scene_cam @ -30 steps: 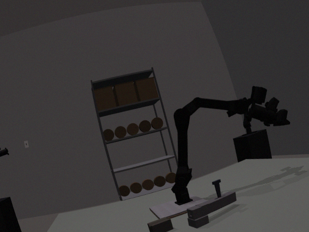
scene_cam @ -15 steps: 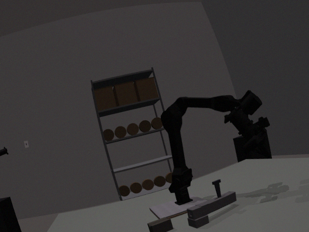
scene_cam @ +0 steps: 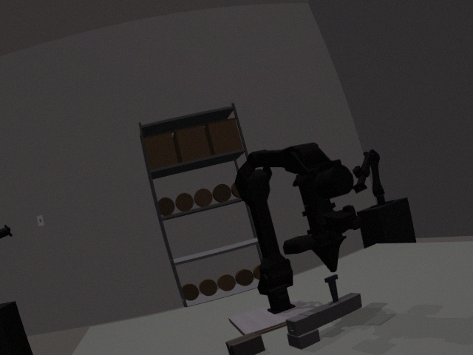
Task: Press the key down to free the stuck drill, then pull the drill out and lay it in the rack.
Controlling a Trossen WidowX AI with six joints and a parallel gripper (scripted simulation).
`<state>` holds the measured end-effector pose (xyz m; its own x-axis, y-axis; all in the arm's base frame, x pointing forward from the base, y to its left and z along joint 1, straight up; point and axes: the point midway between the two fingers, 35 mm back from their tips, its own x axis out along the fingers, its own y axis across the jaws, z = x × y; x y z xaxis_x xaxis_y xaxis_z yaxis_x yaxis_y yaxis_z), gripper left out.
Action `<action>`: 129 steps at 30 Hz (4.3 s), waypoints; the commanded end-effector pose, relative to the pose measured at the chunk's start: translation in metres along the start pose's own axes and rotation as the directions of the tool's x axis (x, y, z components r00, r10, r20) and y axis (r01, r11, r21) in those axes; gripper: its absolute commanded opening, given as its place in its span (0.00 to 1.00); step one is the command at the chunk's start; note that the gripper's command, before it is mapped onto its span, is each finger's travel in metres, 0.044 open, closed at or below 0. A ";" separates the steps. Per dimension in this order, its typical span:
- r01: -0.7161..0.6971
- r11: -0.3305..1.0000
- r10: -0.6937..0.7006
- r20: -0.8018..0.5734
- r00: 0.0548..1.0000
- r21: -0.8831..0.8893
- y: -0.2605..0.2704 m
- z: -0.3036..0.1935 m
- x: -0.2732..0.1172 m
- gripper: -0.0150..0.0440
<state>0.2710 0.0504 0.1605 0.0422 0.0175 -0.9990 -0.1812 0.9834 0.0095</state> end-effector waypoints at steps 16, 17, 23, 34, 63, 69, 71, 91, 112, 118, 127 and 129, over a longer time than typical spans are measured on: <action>0.011 1.000 -0.010 -0.018 1.000 0.019 -0.008 -0.009 0.012 0.25; 0.011 1.000 -0.010 -0.018 1.000 0.019 -0.008 -0.009 0.012 0.25; 0.011 1.000 -0.010 -0.018 1.000 0.019 -0.008 -0.010 0.011 0.25; 0.011 1.000 -0.010 -0.018 1.000 0.019 -0.009 -0.010 0.009 0.25; 0.010 1.000 -0.010 -0.018 1.000 0.019 -0.006 -0.010 0.009 0.25; 0.010 1.000 -0.010 -0.018 1.000 0.019 -0.006 -0.010 0.013 0.25; 0.010 1.000 -0.010 -0.018 1.000 0.019 -0.006 -0.010 0.014 0.25; 0.011 1.000 -0.010 -0.018 1.000 0.019 -0.008 -0.011 0.023 0.25; 0.011 1.000 -0.010 -0.018 1.000 0.019 -0.008 -0.014 0.031 0.25; 0.011 1.000 -0.010 -0.018 1.000 0.019 -0.009 -0.014 0.033 0.25; 0.011 1.000 -0.010 -0.018 1.000 0.019 -0.009 -0.015 0.037 0.25; 0.011 1.000 -0.010 -0.018 1.000 0.019 -0.009 -0.015 0.038 0.25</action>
<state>0.2662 0.0439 0.1415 0.0877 0.0233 -0.9959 -0.1643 0.9864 0.0086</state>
